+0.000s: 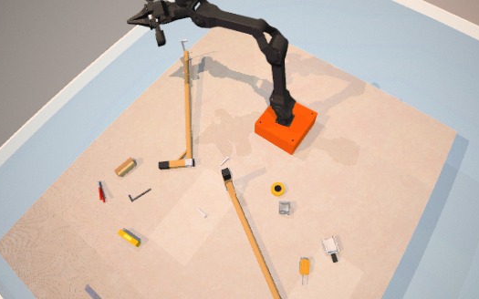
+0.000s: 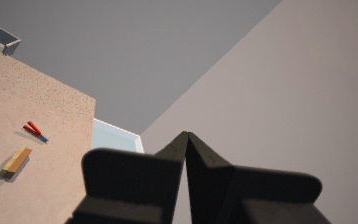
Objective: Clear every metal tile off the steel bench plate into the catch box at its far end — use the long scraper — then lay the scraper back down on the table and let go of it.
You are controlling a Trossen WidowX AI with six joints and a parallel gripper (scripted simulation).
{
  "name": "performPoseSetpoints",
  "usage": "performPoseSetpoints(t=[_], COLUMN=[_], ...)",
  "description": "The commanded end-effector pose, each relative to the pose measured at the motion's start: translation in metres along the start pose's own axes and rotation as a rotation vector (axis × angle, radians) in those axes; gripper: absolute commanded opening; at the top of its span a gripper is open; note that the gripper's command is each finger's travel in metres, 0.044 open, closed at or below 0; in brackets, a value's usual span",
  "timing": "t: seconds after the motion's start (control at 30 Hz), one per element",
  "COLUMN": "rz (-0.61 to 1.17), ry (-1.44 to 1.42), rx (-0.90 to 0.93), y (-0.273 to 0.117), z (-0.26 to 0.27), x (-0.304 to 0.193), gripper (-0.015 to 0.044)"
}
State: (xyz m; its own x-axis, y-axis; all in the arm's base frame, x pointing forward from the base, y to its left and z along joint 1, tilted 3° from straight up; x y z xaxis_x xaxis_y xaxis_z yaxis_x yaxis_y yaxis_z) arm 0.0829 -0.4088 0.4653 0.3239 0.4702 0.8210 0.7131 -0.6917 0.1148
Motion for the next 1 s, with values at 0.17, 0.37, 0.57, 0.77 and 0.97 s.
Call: performPoseSetpoints(t=[0.17,0.37,0.57,0.77,0.97], rz=[0.083,0.136,0.194,0.255,0.319], ry=[0.122,0.187,0.246,0.299,0.344], rx=[0.058,0.097,0.138,0.180,0.223], y=[0.023,0.035,0.045,0.054,0.062], z=[0.027,0.047,0.068,0.090,0.113], x=[-0.017,-0.023,-0.028,-0.032,-0.036], gripper=[0.0000,0.0000,0.0000,0.0000,0.0000])
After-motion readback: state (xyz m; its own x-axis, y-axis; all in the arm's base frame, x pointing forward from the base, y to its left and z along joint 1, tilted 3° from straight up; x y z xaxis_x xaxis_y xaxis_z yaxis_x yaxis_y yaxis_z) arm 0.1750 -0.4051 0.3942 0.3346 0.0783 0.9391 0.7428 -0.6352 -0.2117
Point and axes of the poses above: the point midway between the two fingers, 35 mm back from their tips, its own y axis out along the fingers, its own z axis across the jaws, x = y × z, the point moved 6 cm from there along -y, back along the fingers, and after that the axes turned 8 degrees about y, right-handed, at the moved point
